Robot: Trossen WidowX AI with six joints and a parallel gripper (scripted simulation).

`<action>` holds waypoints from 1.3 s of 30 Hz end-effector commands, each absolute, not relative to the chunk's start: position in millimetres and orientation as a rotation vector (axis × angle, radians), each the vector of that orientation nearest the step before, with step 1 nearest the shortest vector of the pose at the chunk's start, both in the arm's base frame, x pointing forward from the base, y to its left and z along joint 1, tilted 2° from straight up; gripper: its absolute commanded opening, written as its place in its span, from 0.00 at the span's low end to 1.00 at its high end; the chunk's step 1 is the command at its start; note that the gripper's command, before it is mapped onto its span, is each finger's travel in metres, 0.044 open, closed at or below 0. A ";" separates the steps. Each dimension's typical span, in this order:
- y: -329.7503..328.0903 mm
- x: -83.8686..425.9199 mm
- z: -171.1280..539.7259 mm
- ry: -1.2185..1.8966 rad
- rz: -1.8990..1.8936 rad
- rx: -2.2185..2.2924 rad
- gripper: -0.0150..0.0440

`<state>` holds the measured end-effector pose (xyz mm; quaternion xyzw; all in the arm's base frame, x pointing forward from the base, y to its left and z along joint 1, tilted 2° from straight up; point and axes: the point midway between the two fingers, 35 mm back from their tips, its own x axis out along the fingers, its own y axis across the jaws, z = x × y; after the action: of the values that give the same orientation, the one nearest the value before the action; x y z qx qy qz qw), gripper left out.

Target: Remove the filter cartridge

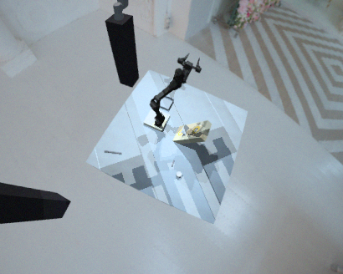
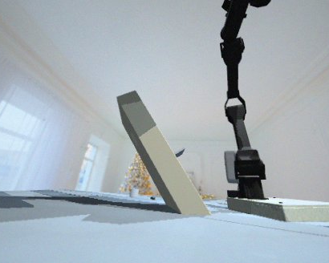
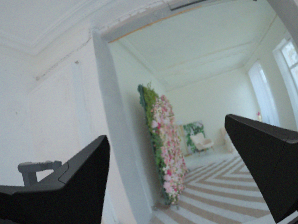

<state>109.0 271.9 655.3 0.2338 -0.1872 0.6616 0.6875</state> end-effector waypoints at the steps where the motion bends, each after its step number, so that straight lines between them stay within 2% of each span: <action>1: 271.8 111.0 653.9 -0.412 1.474 0.522 0.89; 11: 236.4 218.3 558.9 -0.074 1.051 0.514 0.44; 18: 181.5 272.2 480.8 0.129 0.721 0.552 0.44; 24: 117.7 298.1 407.2 0.283 0.406 0.601 0.44; 34: 3.1 283.3 281.0 0.506 -0.150 0.714 0.44; 39: -11.8 275.1 263.4 0.535 -0.231 0.733 0.44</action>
<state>281.8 -4.5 270.5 0.3469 0.2555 -0.0914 0.8978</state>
